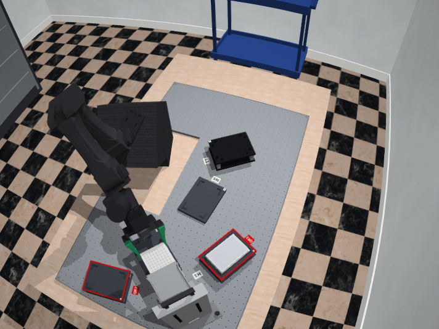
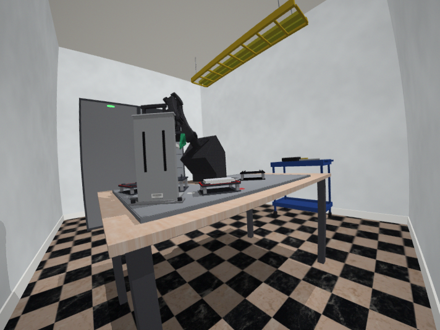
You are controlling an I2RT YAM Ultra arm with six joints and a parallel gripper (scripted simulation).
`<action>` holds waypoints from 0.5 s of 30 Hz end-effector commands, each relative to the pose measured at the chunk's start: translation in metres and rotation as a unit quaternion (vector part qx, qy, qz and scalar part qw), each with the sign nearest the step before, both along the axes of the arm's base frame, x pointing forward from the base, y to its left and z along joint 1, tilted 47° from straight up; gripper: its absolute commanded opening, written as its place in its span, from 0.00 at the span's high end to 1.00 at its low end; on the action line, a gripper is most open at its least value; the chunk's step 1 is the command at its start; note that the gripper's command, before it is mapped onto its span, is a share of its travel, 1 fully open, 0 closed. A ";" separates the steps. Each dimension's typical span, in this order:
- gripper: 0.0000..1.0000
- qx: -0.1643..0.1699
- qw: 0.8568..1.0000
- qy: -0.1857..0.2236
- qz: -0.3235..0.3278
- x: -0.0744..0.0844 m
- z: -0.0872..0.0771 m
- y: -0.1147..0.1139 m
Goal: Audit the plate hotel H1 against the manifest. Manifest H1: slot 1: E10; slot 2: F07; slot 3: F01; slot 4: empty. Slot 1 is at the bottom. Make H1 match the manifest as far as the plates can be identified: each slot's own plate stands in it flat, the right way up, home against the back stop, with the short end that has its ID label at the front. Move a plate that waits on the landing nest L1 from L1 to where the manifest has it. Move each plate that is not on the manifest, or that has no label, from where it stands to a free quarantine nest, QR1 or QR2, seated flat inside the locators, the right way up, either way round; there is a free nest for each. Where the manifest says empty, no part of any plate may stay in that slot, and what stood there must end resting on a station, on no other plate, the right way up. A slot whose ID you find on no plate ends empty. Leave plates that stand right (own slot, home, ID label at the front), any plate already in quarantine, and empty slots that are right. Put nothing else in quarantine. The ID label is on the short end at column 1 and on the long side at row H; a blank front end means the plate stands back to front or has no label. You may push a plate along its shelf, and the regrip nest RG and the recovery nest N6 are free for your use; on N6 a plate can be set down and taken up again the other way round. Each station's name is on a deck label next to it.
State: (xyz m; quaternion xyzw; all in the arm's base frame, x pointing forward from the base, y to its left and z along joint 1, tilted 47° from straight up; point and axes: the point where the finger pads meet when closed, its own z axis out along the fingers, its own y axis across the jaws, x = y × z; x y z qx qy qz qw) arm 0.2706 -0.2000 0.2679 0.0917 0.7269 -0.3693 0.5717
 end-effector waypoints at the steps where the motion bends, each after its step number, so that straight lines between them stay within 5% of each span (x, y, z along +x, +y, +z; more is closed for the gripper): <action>1: 0.13 -0.013 1.000 -0.023 0.009 0.008 0.021 0.002; 15: 0.13 -0.013 1.000 -0.024 0.009 0.014 0.025 -0.001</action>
